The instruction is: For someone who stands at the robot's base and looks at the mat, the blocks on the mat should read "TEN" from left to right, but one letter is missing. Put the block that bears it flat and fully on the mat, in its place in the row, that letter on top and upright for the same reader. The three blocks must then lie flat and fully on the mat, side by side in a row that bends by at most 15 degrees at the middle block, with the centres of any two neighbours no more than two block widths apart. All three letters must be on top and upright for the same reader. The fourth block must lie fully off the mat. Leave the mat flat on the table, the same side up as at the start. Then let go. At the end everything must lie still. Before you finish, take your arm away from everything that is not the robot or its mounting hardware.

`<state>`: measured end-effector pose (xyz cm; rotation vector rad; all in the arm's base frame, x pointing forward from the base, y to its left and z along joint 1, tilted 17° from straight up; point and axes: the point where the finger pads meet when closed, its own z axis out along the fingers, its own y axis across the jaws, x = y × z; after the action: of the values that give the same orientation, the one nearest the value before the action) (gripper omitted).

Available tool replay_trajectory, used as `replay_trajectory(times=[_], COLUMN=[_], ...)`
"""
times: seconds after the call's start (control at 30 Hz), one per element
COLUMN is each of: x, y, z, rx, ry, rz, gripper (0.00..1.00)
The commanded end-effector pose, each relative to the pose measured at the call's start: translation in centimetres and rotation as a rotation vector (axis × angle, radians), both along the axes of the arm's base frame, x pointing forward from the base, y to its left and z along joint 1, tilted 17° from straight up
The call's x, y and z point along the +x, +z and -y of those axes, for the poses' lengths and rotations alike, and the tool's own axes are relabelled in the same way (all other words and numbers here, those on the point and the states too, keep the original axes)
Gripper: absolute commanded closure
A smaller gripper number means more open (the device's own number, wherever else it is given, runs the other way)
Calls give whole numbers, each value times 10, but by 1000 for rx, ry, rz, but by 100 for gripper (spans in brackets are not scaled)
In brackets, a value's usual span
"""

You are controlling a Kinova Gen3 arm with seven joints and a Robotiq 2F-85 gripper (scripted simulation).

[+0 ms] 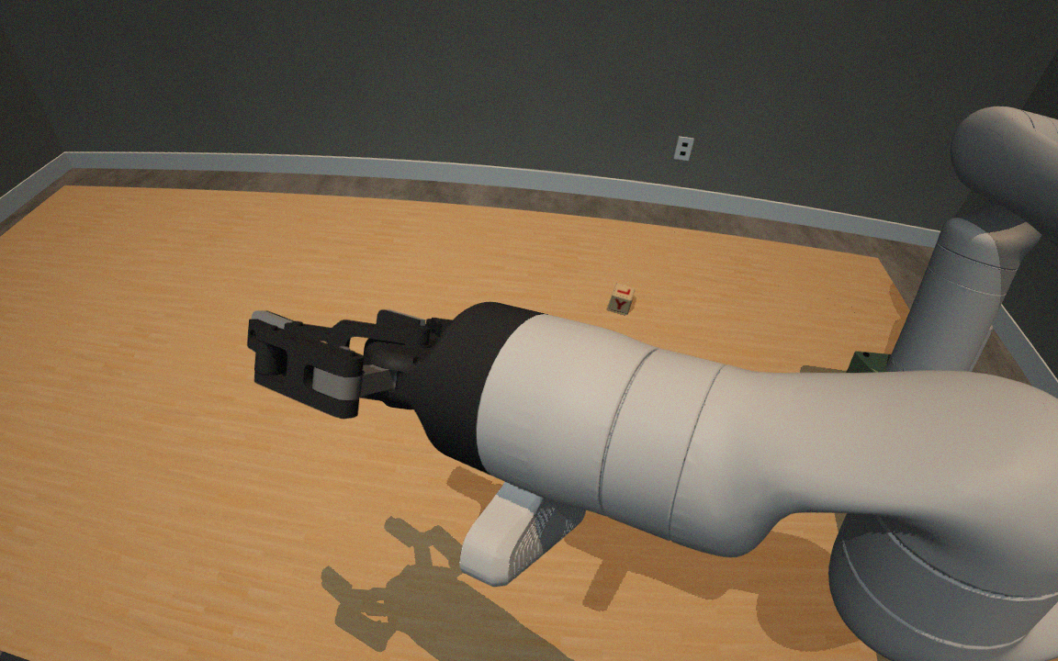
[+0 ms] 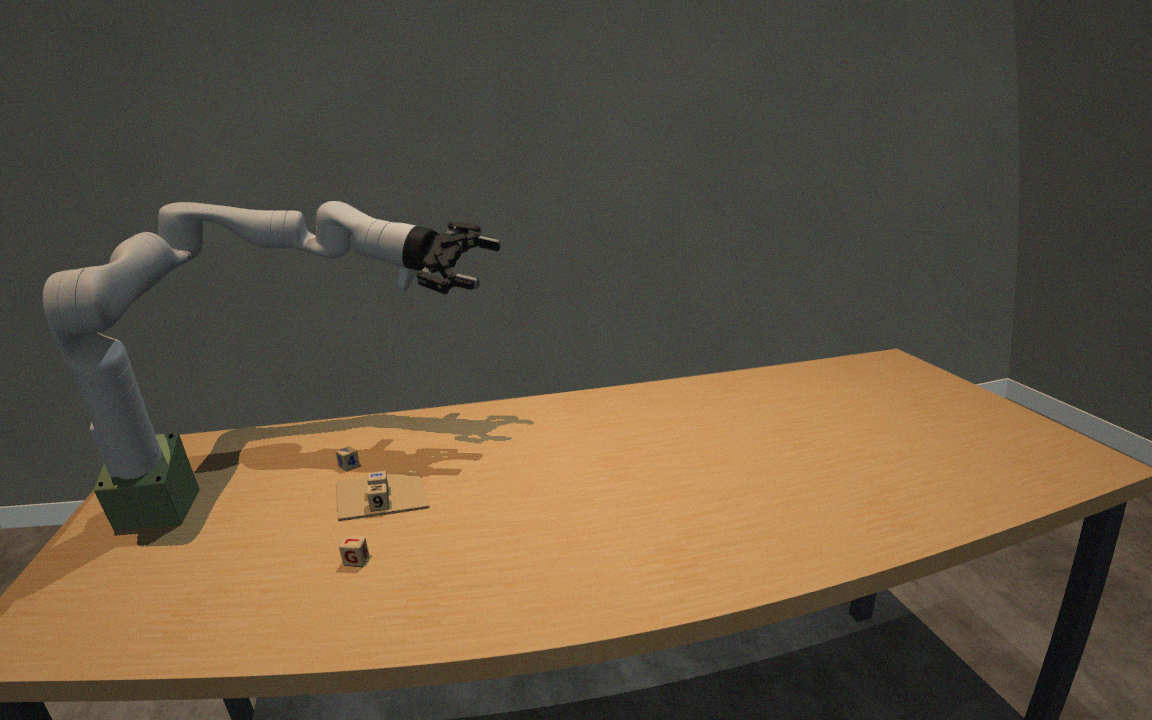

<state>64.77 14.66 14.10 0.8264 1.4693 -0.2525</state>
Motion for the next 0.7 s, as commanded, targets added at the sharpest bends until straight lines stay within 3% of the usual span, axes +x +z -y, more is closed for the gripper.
replay_trajectory(times=[0.0, 0.67], x=[0, -1], y=[1, -1], z=[-1, 5], rx=[1, 8], ry=[1, -10], rz=[1, -5], gripper=[0, 0])
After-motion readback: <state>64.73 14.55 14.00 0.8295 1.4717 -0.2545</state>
